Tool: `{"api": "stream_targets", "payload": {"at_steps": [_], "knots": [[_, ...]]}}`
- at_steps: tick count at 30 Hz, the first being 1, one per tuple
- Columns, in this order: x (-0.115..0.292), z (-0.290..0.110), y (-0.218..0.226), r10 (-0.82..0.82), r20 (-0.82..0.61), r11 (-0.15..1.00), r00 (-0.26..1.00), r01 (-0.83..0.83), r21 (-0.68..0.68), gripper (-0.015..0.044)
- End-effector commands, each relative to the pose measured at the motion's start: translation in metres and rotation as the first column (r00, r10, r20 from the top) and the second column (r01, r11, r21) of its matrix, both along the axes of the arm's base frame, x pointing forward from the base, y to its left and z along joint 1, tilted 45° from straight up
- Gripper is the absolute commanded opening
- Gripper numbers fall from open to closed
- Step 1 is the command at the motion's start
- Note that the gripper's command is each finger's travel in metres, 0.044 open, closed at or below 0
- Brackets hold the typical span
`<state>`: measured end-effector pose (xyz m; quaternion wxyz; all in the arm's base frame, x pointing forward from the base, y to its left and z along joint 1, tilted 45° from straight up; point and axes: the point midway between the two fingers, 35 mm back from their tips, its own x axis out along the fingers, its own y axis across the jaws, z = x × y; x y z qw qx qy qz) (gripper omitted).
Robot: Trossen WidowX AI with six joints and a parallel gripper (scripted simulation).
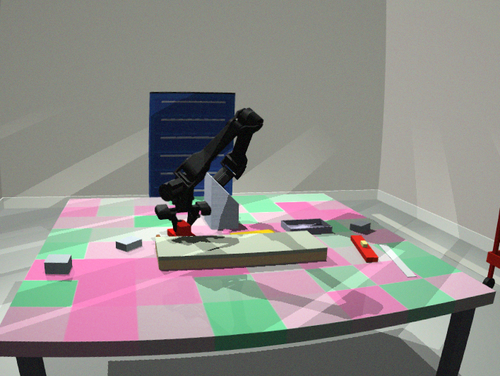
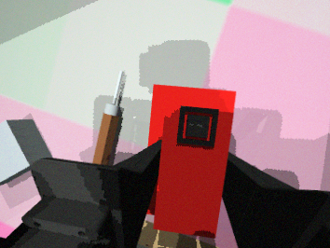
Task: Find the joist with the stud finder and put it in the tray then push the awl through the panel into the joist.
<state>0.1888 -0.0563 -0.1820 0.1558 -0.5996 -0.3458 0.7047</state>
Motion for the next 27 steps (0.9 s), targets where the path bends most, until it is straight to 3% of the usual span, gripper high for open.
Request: {"api": "stream_targets", "payload": {"at_steps": [1,6,13,19,27], "knots": [[0.000,0.002,-0.002,-0.006,-0.004,1.000,1.000,0.006,0.000,0.0110],[0.002,0.023,-0.026,-0.006,-0.003,1.000,1.000,0.006,-0.004,0.0000],[-0.003,0.068,-0.068,-0.006,-0.005,1.000,1.000,0.006,-0.005,0.0000],[-0.004,0.073,-0.072,-0.002,0.000,1.000,1.000,0.002,-0.004,0.0000],[0.010,0.069,-0.076,0.135,0.186,0.990,0.973,-0.142,0.024,0.0000]]}}
